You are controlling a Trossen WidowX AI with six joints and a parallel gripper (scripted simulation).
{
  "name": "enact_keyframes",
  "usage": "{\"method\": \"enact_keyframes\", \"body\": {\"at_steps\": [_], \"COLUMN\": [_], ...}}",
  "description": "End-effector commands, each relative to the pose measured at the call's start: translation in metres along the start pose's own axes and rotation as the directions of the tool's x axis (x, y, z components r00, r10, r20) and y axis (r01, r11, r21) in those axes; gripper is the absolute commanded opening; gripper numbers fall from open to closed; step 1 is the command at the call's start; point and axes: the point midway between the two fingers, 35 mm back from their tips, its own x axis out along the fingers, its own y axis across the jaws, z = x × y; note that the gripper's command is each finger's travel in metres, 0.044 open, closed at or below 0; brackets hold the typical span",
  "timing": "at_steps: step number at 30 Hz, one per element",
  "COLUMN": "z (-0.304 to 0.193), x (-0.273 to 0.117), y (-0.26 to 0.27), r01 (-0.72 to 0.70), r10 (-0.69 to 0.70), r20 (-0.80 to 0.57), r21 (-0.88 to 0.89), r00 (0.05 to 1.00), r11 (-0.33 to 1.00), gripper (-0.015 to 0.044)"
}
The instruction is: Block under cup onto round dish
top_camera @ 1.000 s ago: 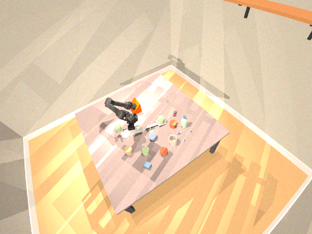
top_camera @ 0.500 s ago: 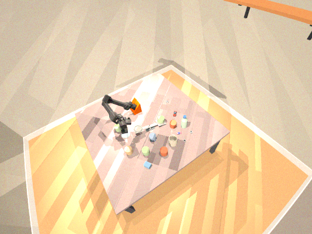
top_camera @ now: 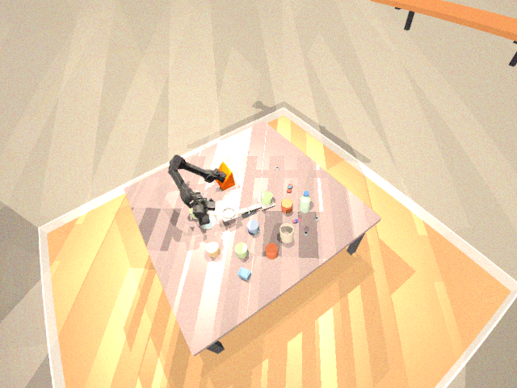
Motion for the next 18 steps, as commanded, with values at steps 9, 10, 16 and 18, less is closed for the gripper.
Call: {"method": "enact_keyframes", "body": {"at_steps": [9, 10, 16, 18], "z": [0.001, 0.001, 0.001, 0.001], "x": [0.018, 0.019, 0.029, 0.032], "y": [0.001, 0.001, 0.001, 0.001], "r01": [0.001, 0.001, 0.001, 0.002], "r10": [-0.001, -0.001, -0.001, -0.002], "r20": [0.002, 0.002, 0.002, 0.001], "r21": [-0.007, -0.007, -0.007, -0.007], "r00": [1.0, 1.0, 1.0, 1.0], "r11": [1.0, 1.0, 1.0, 1.0], "gripper": [0.0, 0.0, 0.0, 0.0]}}
